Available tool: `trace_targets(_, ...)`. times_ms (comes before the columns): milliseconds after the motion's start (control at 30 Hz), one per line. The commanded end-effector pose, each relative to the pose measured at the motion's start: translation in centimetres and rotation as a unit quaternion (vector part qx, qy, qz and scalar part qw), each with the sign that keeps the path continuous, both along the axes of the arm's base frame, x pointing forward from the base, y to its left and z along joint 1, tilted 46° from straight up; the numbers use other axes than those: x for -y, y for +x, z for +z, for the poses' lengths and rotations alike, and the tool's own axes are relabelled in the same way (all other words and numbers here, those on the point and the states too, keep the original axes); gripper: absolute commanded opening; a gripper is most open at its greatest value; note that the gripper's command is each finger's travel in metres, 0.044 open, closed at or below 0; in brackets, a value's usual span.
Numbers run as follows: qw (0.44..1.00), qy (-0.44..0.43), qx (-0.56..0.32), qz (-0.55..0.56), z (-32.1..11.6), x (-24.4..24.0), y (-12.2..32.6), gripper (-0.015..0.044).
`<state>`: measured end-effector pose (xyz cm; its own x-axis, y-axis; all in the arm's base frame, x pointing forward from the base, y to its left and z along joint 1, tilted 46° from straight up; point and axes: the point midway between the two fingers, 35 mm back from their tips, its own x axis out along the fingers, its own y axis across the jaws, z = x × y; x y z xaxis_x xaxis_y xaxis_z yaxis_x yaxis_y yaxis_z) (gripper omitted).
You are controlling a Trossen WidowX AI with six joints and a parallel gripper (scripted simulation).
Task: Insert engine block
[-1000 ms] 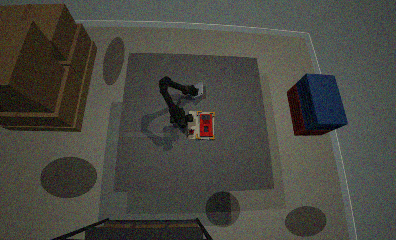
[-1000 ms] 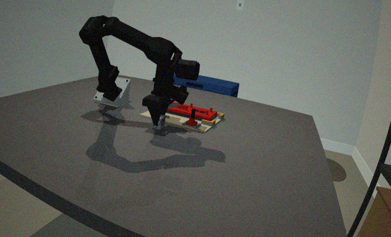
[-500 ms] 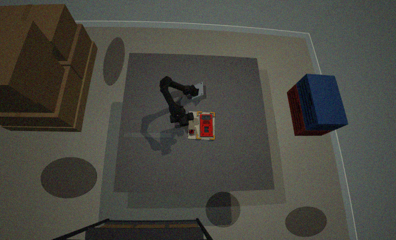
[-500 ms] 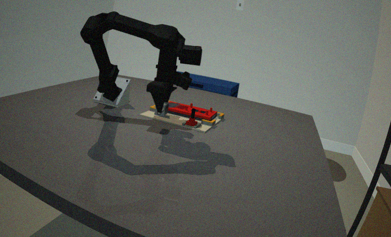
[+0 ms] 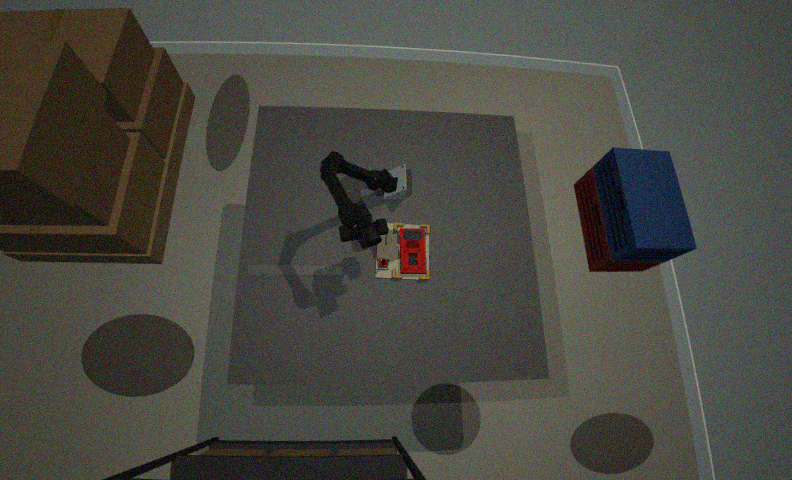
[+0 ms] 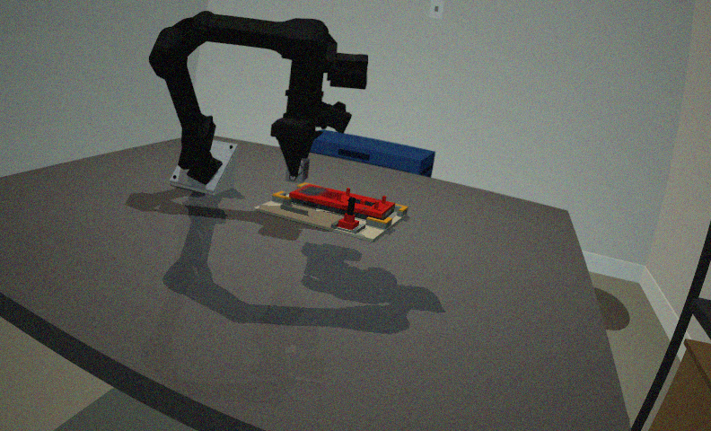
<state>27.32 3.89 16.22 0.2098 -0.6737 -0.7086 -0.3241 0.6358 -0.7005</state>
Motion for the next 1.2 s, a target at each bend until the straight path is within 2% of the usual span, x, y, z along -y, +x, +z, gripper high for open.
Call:
trace_targets(0, 1.000, 0.003, -0.001, 0.005, 0.8, -0.8, -0.3, 0.0000)
trace_targets(267, 1.000, 0.000, -0.005, 0.016, 2.4, -2.1, -1.1, 0.0000)
trace_targets(633, 0.999, 0.003, 0.019, -0.050, 1.1, -0.8, -0.5, 0.0000)
trace_targets(867, 0.999, 0.012, 0.040, -0.026, 1.4, -0.8, -0.7, 0.0000)
trace_targets(1167, 0.989, 0.054, 0.122, 0.069, 1.2, -0.4, -1.5, 0.0000)
